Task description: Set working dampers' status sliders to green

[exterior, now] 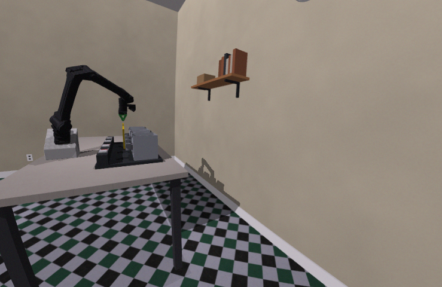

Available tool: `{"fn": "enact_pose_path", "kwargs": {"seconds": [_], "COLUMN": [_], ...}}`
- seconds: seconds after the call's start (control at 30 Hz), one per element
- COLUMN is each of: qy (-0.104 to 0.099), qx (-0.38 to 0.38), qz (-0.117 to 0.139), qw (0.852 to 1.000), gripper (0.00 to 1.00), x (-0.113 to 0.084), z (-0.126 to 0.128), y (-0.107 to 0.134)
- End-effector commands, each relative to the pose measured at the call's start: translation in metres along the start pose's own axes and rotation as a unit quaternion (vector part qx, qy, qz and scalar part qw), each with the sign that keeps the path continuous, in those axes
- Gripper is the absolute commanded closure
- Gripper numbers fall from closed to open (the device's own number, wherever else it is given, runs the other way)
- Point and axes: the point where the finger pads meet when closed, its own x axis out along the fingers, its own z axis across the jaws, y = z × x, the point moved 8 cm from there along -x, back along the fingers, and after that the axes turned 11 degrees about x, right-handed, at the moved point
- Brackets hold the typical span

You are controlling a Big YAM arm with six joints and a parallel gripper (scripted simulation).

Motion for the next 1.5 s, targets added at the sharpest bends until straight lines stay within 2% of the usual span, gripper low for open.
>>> {"fn": "enact_pose_path", "kwargs": {"seconds": [0.0, 0.13, 0.2, 0.53, 0.73, 0.93, 1.03, 1.07, 1.2, 1.47], "qy": [-0.001, -0.003, -0.011, -0.01, 0.0, 0.001, 0.001, -0.006, 0.001, 0.002], "qx": [-0.018, -0.017, -0.013, -0.012, -0.013, -0.007, -0.009, -0.016, -0.007, -0.009], "qz": [0.0, -0.001, -0.007, -0.007, 0.002, 0.004, 0.004, -0.005, 0.004, 0.002], "qw": [1.0, 1.0, 1.0, 1.0, 1.0, 1.0, 1.0, 1.0, 1.0, 1.0], "gripper": [0.64, 0.64, 0.64, 0.64, 0.64, 0.64, 0.64, 0.64, 0.64, 0.64], "x": [0.01, 0.008, 0.0, 0.0, 0.014, 0.022, 0.023, 0.016, 0.032, 0.047], "z": [0.008, 0.008, 0.009, 0.009, 0.005, 0.001, 0.002, 0.012, 0.001, 0.001], "y": [0.006, 0.005, 0.0, 0.0, 0.003, -0.001, 0.0, 0.002, -0.001, 0.0]}}
